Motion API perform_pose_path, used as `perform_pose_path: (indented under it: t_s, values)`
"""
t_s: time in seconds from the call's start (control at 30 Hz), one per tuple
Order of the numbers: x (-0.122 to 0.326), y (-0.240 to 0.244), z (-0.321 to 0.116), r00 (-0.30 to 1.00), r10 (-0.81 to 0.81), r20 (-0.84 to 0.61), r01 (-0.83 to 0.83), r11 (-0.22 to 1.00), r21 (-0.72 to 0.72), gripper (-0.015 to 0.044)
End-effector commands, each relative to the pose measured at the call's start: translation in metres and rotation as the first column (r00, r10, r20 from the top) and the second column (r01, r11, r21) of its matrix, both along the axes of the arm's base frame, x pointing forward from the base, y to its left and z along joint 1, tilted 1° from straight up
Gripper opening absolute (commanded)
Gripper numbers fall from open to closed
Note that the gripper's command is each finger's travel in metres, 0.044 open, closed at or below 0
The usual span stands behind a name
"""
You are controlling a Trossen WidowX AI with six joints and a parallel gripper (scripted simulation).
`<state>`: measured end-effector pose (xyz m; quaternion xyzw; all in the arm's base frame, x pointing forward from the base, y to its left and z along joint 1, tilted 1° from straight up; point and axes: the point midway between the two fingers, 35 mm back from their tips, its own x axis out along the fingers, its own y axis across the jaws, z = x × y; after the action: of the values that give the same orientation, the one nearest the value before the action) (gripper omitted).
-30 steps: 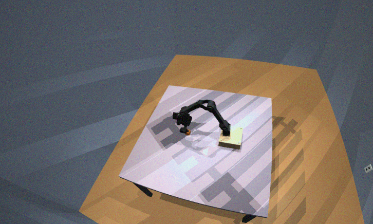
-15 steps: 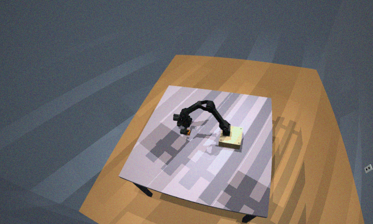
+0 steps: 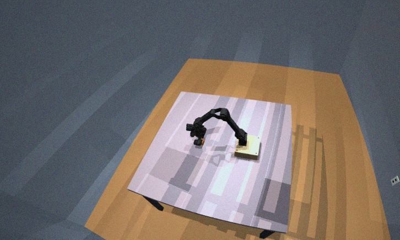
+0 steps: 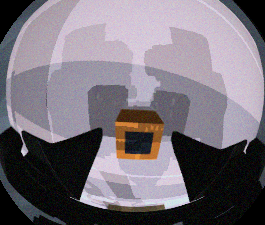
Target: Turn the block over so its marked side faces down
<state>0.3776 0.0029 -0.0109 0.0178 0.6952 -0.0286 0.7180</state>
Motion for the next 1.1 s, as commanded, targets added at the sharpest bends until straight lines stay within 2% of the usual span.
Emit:
perform_pose_path:
  t_s: [0.0,0.13,0.7,0.8,0.9,1.07]
  values:
    - [0.000,0.000,-0.003,1.000,0.003,-0.004,-0.003,1.000,0.004,0.0282]
    - [0.000,0.000,-0.003,1.000,0.003,-0.004,-0.003,1.000,0.004,0.0177]
    - [0.000,0.000,-0.003,1.000,0.003,-0.004,-0.003,1.000,0.004,0.0064]
    - [0.000,0.001,0.009,1.000,0.003,-0.004,-0.003,1.000,0.004,0.0000]
    - [-0.001,0.001,0.026,1.000,0.003,-0.004,-0.003,1.000,0.004,0.0000]
    - [-0.001,0.001,0.028,1.000,0.003,-0.004,-0.003,1.000,0.004,0.0000]
